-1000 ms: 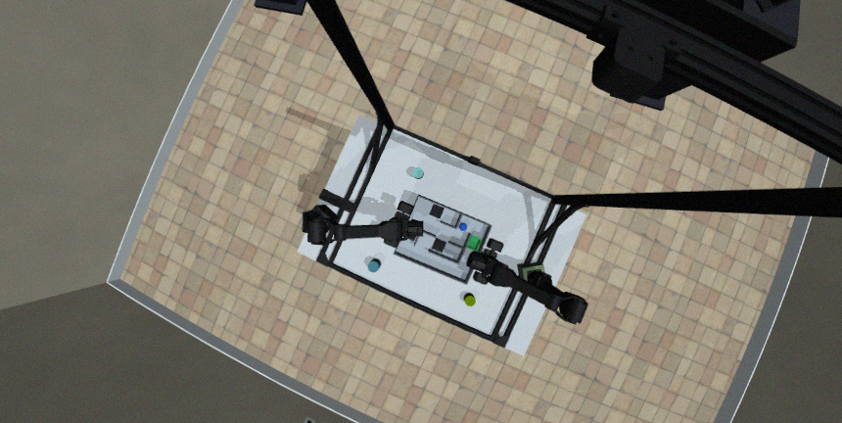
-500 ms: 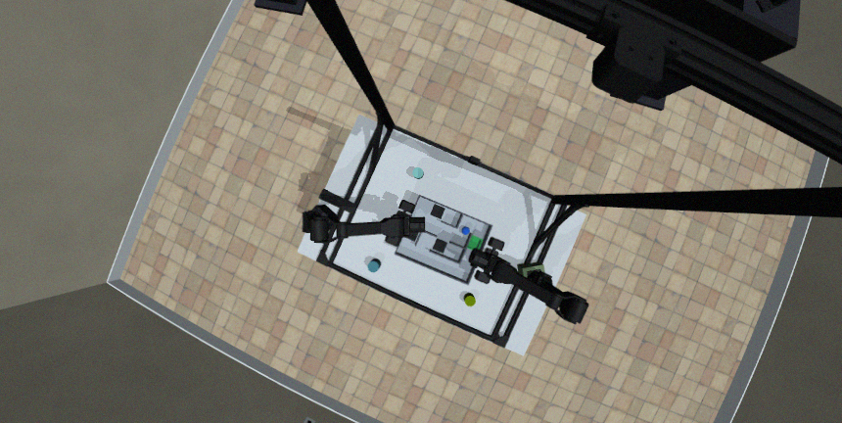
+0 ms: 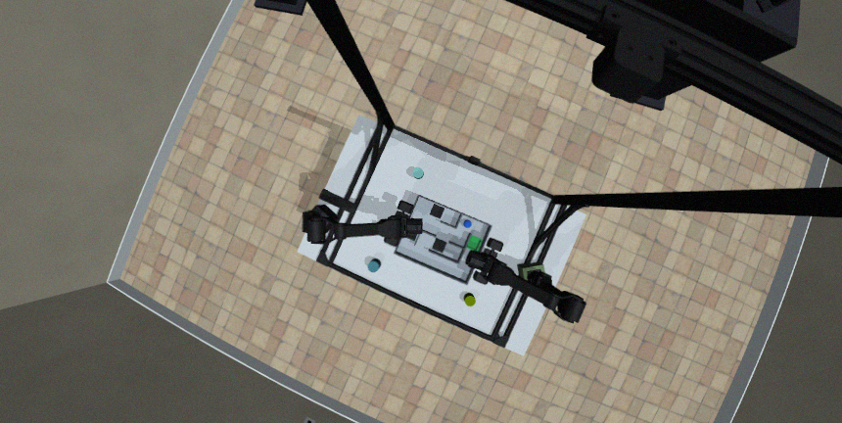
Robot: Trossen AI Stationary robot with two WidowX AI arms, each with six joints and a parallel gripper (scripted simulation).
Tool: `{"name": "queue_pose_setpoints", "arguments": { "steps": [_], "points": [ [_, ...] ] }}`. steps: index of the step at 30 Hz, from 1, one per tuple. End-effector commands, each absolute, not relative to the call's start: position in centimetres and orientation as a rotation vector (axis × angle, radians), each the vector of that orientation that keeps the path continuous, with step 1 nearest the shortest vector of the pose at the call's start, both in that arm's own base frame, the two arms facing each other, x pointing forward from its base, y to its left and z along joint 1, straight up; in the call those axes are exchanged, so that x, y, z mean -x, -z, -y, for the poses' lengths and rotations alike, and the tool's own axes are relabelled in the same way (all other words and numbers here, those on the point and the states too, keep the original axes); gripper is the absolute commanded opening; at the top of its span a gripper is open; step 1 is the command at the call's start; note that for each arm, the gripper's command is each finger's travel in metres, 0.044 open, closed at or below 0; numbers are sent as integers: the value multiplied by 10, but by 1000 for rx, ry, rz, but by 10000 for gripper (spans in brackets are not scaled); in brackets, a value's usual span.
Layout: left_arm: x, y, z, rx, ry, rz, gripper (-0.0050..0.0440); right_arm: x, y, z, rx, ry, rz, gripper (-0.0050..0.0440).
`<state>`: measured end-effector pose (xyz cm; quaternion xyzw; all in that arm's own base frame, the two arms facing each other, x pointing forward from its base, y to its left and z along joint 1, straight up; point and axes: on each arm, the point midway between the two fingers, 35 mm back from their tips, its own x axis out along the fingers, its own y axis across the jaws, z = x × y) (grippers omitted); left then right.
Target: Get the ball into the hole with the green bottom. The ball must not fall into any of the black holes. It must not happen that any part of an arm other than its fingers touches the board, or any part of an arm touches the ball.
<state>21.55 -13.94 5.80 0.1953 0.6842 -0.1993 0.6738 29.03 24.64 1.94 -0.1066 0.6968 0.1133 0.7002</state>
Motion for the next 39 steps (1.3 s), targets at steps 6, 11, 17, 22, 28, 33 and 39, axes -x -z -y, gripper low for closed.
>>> {"name": "queue_pose_setpoints", "arguments": {
  "steps": [6, 11, 17, 22, 28, 33, 39],
  "points": [
    [-213, -50, 137, -414, 470, -1496, 20, -293, -31, -247, 230, -262, -1598, 20],
    [-211, -49, 139, -452, 428, -1475, 20, -293, -32, -249, 274, -219, -1595, 20],
    [-211, -50, 140, -460, 421, -1478, 20, -292, -31, -250, 280, -213, -1588, 20],
    [-212, -52, 140, -459, 423, -1491, 20, -292, -29, -249, 274, -218, -1578, 20],
    [-214, -61, 139, -447, 442, -1543, 20, -290, -20, -247, 240, -249, -1540, 20],
    [-216, -66, 139, -433, 459, -1574, 20, -290, -15, -246, 217, -272, -1519, 20],
    [-215, -64, 140, -454, 437, -1557, 20, -290, -17, -247, 240, -247, -1524, 20]
  ]
}}
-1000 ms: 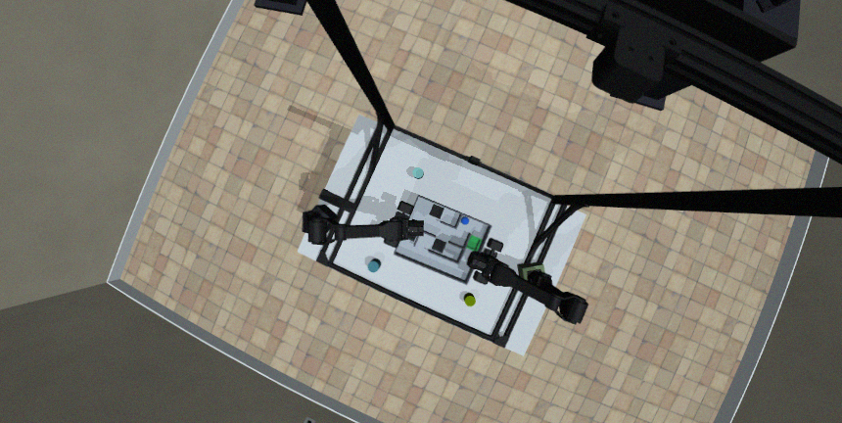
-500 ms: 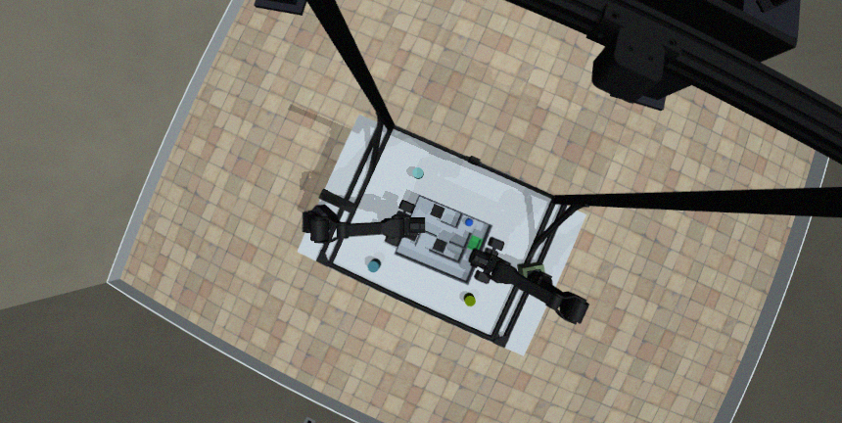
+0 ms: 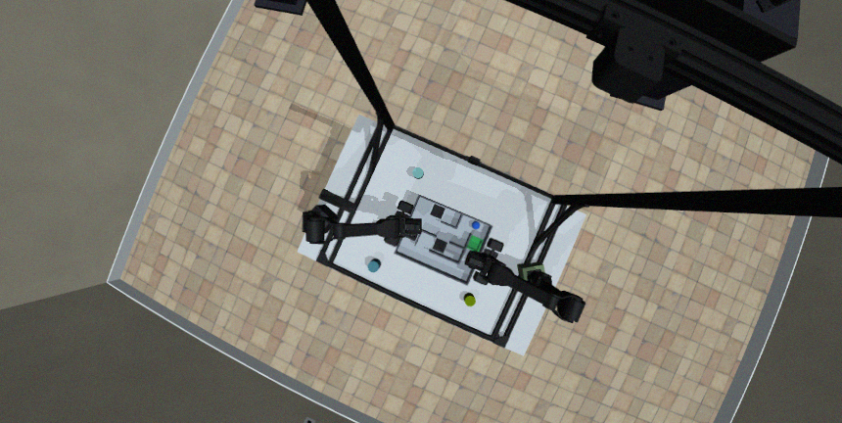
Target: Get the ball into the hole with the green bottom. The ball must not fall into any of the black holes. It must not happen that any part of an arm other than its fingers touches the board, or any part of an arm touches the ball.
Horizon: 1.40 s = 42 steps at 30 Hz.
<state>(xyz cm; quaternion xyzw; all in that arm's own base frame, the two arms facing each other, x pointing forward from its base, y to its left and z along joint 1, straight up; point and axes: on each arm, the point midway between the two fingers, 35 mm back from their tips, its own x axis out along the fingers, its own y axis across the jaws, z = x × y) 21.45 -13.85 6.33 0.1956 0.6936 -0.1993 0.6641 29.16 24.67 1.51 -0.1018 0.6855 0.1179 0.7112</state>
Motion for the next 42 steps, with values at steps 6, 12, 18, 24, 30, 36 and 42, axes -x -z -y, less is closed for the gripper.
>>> {"name": "queue_pose_setpoints", "arguments": {
  "steps": [6, 12, 18, 24, 30, 36, 42],
  "points": [
    [-213, -58, 140, -466, 421, -1519, 20, -290, -23, -249, 267, -223, -1550, 20],
    [-212, -53, 140, -457, 426, -1495, 20, -292, -28, -249, 270, -221, -1575, 20],
    [-212, -47, 138, -427, 455, -1475, 20, -294, -34, -248, 251, -243, -1609, 20],
    [-213, -51, 137, -417, 468, -1500, 20, -293, -30, -247, 231, -261, -1593, 20],
    [-214, -56, 138, -425, 463, -1526, 20, -292, -25, -246, 228, -263, -1566, 20],
    [-215, -67, 141, -466, 427, -1569, 20, -289, -14, -247, 246, -240, -1506, 20],
    [-214, -63, 140, -464, 427, -1546, 20, -290, -18, -248, 254, -234, -1528, 20]
  ]
}}
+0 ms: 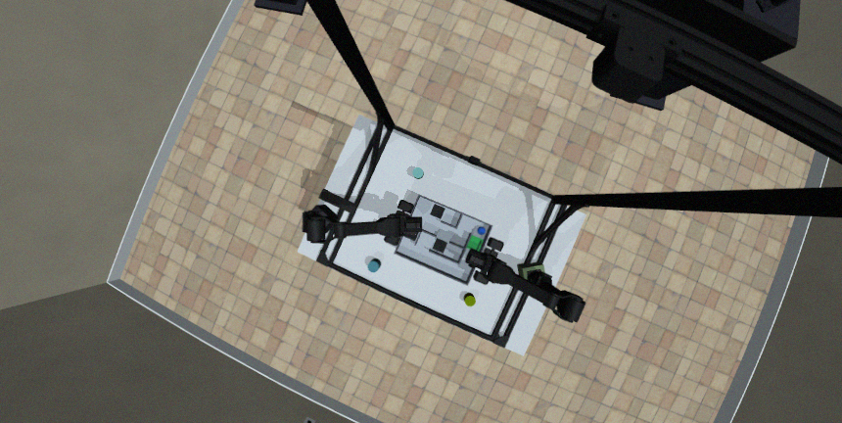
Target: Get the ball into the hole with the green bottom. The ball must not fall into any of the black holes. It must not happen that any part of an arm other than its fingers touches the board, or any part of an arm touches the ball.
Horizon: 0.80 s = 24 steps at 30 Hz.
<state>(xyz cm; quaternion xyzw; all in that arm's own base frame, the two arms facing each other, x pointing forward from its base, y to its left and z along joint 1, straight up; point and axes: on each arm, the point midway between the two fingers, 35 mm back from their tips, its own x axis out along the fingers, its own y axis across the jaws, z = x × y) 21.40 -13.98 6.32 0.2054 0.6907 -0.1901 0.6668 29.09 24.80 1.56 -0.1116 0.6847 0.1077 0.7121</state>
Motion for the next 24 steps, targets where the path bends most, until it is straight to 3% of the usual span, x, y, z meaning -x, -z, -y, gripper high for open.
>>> {"name": "queue_pose_setpoints", "arguments": {
  "steps": [1, 24],
  "points": [
    [-214, -61, 140, -457, 433, -1539, 20, -290, -20, -248, 251, -238, -1537, 20],
    [-212, -50, 138, -431, 453, -1493, 20, -293, -31, -248, 247, -245, -1591, 20]
  ]
}}
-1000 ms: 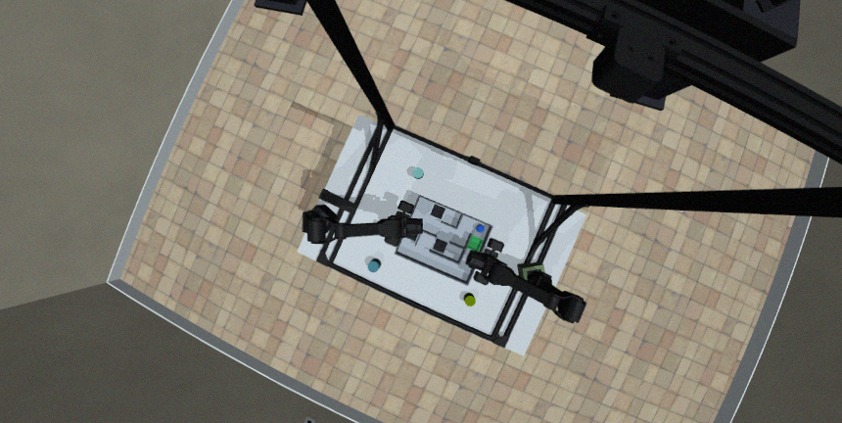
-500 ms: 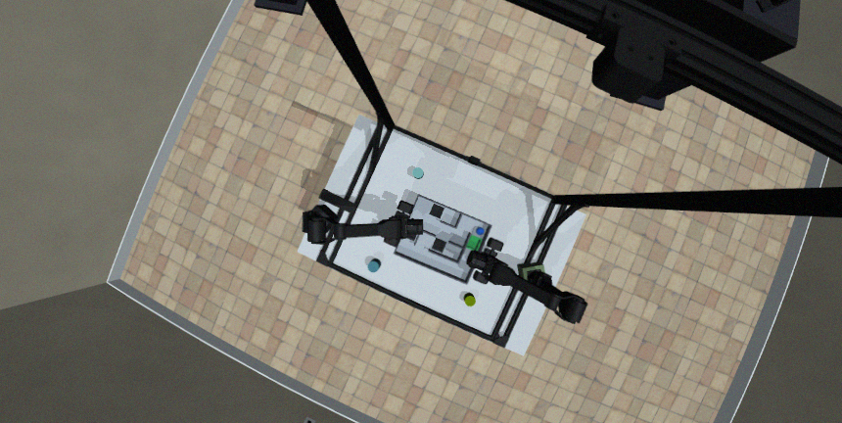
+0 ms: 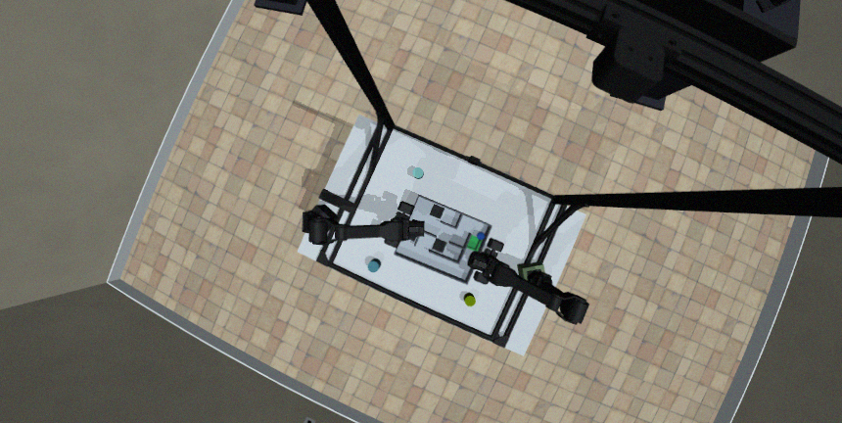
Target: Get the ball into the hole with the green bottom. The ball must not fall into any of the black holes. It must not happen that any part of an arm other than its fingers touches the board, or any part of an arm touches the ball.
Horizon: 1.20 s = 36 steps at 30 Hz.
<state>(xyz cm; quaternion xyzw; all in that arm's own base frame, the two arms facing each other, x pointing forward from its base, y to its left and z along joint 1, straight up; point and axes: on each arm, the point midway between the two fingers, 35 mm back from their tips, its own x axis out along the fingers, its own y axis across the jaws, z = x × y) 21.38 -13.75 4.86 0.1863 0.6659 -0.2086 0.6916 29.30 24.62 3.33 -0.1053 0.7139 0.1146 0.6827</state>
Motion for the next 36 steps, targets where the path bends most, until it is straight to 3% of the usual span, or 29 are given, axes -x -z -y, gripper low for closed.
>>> {"name": "queue_pose_setpoints", "arguments": {
  "steps": [1, 14, 27, 36],
  "points": [
    [-213, -52, 139, -439, 445, -1501, 20, -292, -29, -248, 251, -241, -1580, 20],
    [-214, -65, 141, -480, 412, -1555, 20, -289, -16, -248, 263, -222, -1511, 20],
    [-212, -51, 139, -441, 442, -1491, 20, -292, -30, -248, 257, -235, -1588, 20],
    [-214, -27, 140, -446, 440, -1519, 20, -291, 5, -248, 250, -241, -1560, 20]
  ]
}}
